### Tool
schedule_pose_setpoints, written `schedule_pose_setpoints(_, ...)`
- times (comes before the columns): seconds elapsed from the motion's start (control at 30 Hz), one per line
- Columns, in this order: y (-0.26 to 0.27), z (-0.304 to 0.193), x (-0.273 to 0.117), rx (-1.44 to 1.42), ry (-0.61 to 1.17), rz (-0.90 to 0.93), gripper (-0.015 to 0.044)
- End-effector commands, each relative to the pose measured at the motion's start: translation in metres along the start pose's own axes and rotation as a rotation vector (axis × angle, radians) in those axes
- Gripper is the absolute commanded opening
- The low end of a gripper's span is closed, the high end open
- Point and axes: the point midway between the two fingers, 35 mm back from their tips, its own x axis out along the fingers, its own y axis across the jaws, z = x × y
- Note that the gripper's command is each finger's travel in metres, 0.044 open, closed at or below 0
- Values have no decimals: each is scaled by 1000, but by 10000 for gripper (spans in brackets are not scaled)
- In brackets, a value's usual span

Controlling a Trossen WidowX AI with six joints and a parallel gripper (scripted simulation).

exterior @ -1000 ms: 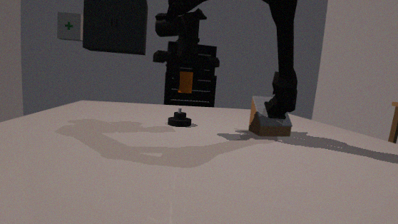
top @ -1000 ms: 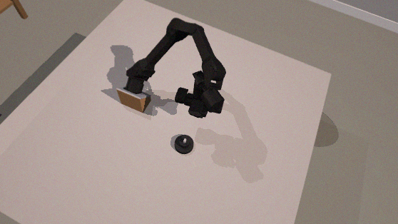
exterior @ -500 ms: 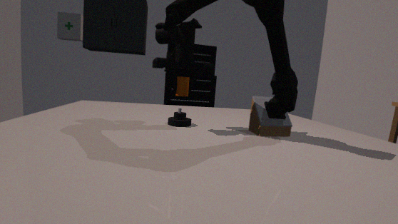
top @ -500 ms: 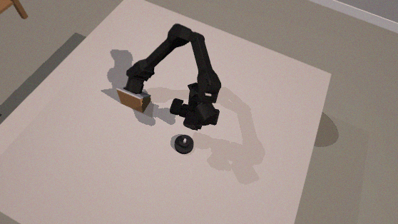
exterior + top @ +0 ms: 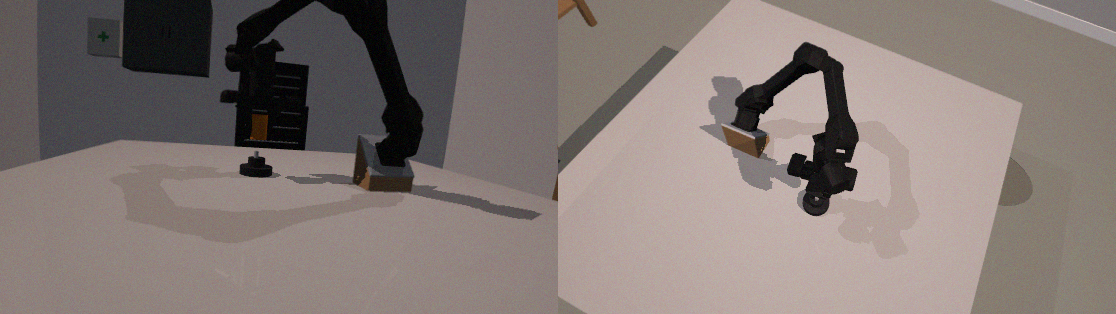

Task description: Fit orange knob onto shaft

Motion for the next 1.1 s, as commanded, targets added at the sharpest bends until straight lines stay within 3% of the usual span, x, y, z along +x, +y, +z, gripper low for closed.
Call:
schedule_pose_setpoints(0.0,-3,12,2,-9,-8,3,0)
schedule_pose_setpoints(0.57,-6,22,32,0,-6,4,0)
schedule_pose_setpoints(1.07,-5,21,32,-8,-6,4,0)
